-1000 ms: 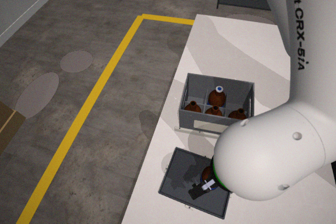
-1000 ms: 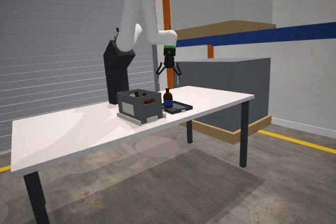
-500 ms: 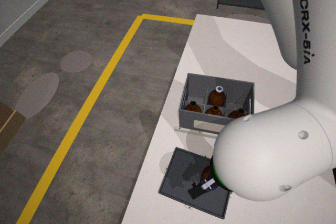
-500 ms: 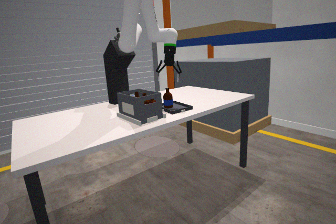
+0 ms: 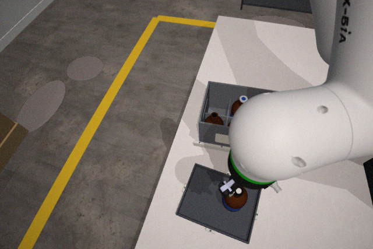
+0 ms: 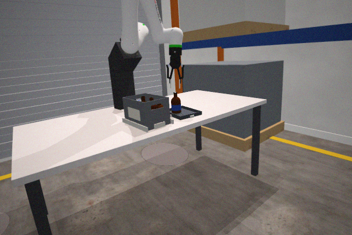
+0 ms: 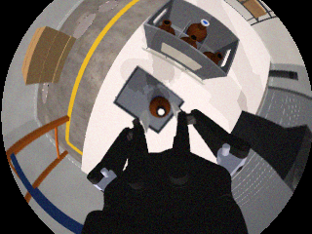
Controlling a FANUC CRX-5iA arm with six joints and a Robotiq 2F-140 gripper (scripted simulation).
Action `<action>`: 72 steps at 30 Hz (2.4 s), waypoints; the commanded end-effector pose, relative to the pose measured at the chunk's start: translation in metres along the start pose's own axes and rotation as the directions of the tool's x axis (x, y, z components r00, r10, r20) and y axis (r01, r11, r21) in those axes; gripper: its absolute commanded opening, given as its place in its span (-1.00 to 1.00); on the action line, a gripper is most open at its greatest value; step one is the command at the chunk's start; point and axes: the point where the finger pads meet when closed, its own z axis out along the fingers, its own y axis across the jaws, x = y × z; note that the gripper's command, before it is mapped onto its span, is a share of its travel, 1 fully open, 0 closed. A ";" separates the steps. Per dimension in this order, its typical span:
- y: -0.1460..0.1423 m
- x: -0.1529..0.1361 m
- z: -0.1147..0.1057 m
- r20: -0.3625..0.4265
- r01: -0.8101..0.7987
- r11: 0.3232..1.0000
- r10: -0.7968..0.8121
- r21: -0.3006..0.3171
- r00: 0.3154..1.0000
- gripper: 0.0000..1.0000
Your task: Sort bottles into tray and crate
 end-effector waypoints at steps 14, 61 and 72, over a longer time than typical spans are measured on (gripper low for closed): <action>0.020 0.042 0.001 0.049 -0.004 0.999 0.001 0.042 0.999 -0.24; 0.099 0.133 0.010 0.066 -0.004 0.999 0.000 0.049 0.998 -0.24; 0.124 0.156 0.014 0.057 -0.003 0.998 0.000 0.061 0.998 -0.24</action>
